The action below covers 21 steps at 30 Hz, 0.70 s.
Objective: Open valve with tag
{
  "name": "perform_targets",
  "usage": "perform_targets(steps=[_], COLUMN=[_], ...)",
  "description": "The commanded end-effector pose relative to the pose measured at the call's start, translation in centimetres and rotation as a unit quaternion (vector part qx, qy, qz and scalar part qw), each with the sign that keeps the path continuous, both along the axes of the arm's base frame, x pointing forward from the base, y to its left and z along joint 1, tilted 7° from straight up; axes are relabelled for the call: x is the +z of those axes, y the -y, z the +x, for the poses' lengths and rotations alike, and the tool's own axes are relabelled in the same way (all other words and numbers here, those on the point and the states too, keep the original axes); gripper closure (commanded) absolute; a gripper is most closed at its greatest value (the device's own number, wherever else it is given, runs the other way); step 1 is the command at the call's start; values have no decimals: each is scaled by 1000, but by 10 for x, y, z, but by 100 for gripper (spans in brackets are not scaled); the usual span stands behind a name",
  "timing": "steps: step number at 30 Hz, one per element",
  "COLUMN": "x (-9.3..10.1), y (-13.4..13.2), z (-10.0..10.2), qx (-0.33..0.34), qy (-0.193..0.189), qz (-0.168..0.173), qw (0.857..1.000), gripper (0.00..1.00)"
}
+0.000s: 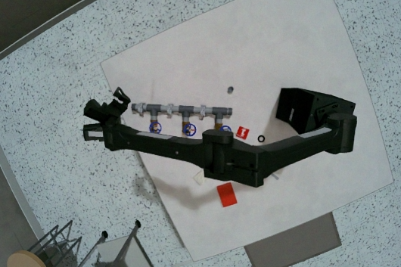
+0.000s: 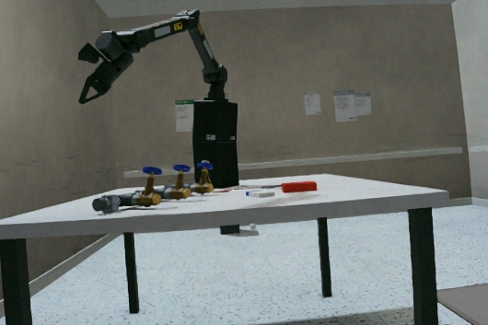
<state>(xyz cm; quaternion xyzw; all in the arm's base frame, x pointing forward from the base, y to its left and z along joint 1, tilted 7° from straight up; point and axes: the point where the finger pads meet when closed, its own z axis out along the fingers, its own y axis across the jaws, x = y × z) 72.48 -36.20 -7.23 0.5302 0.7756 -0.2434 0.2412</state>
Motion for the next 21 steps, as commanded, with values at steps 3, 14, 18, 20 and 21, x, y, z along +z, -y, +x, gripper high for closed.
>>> perform_targets(steps=[3,14,18,20,21], x=[17,17,28,21,29], y=[4,4,7,1,-3], z=[6,6,14,9,13], qx=[-2,-2,-2,3,10], qy=[14,14,26,18,23], qz=[-6,-6,-10,-7,-8], qw=[1000,1000,1000,1000,1000], gripper=[0,0,0,0,0])
